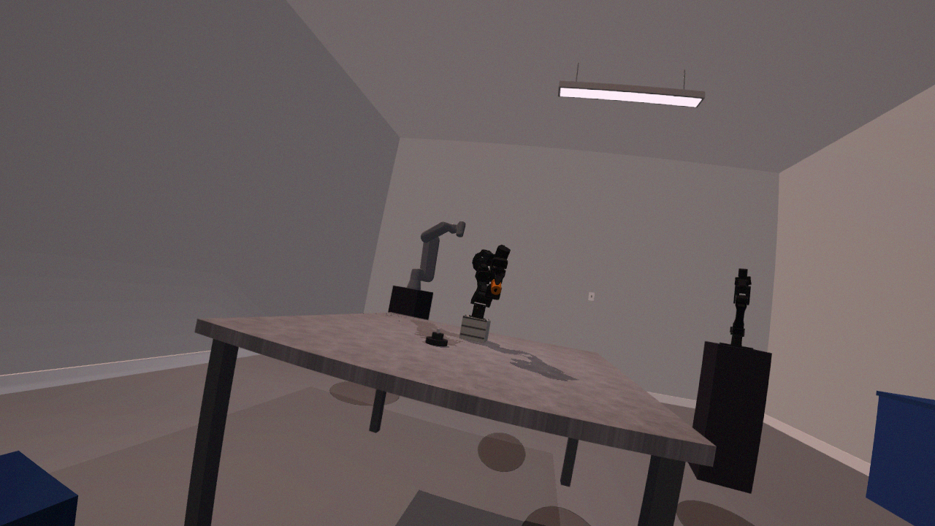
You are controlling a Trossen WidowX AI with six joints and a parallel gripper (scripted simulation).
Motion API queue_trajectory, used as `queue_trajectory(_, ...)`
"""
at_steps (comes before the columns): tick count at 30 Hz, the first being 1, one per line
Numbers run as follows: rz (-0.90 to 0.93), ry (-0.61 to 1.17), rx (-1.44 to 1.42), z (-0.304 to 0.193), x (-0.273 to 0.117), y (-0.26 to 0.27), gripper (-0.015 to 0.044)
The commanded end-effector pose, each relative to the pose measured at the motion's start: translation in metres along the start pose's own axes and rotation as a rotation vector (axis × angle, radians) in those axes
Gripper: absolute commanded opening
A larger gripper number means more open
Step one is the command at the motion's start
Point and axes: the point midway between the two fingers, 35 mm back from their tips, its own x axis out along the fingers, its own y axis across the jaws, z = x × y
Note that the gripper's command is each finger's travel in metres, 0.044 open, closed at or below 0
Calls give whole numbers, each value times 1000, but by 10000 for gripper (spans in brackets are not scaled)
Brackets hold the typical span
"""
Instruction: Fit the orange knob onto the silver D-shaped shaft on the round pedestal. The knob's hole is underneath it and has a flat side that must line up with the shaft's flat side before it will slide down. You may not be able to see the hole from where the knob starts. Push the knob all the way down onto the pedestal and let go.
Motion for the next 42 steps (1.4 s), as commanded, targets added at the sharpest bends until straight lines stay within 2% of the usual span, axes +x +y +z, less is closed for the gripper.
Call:
queue_trajectory(1, 8, 2, 1, 0, 0, 0, 0)
queue_trajectory(9, -51, 0, 0, 0, 7, -7, 0)
queue_trajectory(42, -650, -3, -9, 0, 49, -39, 0)
